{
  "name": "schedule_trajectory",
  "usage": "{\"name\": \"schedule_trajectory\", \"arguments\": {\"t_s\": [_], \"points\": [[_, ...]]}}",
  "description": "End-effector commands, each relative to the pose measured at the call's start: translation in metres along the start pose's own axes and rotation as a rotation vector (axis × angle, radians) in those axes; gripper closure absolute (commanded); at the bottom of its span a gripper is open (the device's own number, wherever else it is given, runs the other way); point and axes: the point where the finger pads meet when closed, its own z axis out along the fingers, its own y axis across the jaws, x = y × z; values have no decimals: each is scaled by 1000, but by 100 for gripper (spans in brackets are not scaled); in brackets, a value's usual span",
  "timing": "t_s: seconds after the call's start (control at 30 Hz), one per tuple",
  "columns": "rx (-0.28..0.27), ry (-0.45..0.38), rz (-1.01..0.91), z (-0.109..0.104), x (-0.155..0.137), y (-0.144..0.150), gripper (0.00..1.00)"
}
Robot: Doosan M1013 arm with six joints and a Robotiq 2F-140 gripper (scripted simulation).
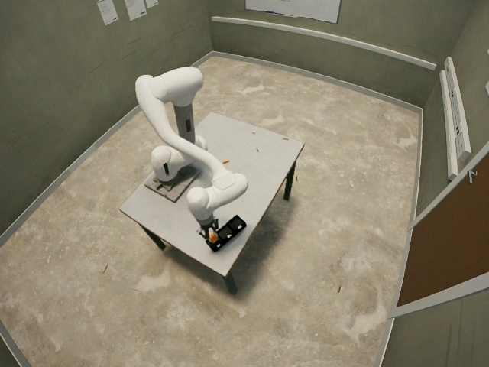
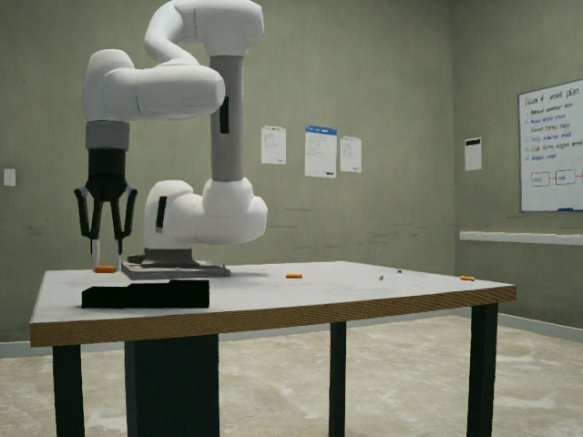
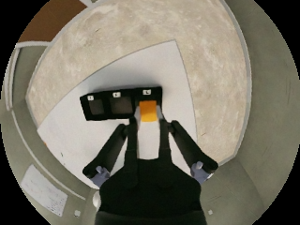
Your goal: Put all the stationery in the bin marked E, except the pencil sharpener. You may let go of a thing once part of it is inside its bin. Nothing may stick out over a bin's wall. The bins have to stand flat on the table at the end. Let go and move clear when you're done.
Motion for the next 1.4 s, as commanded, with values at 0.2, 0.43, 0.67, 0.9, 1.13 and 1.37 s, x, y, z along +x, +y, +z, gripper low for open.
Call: {"name": "schedule_trajectory", "arguments": {"t_s": [0.2, 0.43, 0.67, 0.9, 1.13, 1.37], "points": [[-3, -1, 12, 0, 0, 0, 71], [-3, -1, 12, 2, 0, -1, 71], [-3, -1, 12, 14, 0, -1, 71], [-3, -1, 12, 26, 0, -1, 71], [-3, -1, 12, 40, 0, -1, 71], [-3, -1, 12, 50, 0, -1, 71]]}}
